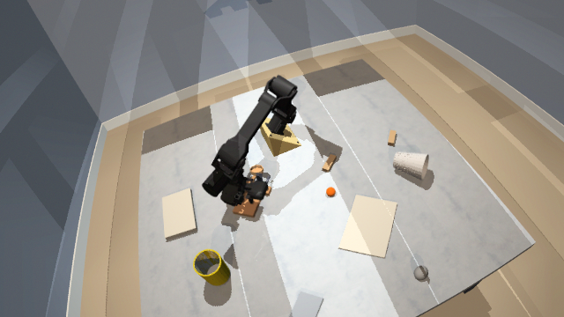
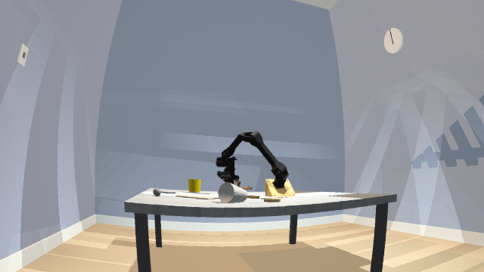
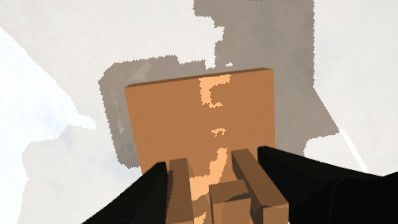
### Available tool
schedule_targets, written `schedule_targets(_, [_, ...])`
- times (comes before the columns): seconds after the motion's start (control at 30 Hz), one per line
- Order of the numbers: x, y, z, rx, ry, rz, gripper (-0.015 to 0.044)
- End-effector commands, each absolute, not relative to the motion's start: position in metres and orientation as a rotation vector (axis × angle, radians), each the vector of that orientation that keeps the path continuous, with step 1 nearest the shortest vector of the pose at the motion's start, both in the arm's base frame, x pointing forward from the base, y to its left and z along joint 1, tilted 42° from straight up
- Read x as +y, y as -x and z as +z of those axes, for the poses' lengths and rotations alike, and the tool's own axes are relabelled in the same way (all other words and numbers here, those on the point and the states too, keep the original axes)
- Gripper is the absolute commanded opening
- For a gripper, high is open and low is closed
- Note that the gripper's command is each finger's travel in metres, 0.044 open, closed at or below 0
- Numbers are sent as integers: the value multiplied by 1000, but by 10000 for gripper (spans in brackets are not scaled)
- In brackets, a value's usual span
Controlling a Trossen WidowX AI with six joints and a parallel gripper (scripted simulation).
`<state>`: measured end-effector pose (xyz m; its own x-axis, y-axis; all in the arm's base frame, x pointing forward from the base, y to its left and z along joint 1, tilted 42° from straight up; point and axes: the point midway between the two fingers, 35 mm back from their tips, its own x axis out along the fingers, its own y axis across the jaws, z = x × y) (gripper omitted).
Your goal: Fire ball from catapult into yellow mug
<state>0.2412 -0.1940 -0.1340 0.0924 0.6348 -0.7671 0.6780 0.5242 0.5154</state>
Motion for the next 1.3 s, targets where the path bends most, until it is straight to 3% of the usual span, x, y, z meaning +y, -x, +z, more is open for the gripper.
schedule_targets(0.0, [-195,-241,-133,1589,-1150,-46,184])
schedule_targets(0.33, [-212,-241,-116,1589,-1149,-49,440])
schedule_targets(0.5, [-258,-231,-60,1591,-1151,-51,440])
schedule_targets(0.8, [-253,-233,-70,1583,-1163,-56,440])
schedule_targets(1.03, [-293,-227,-24,1573,-1155,-66,440])
schedule_targets(1.2, [-240,-271,-24,1565,-1069,1,309])
schedule_targets(1.27, [-218,-290,-13,1554,-1017,39,300])
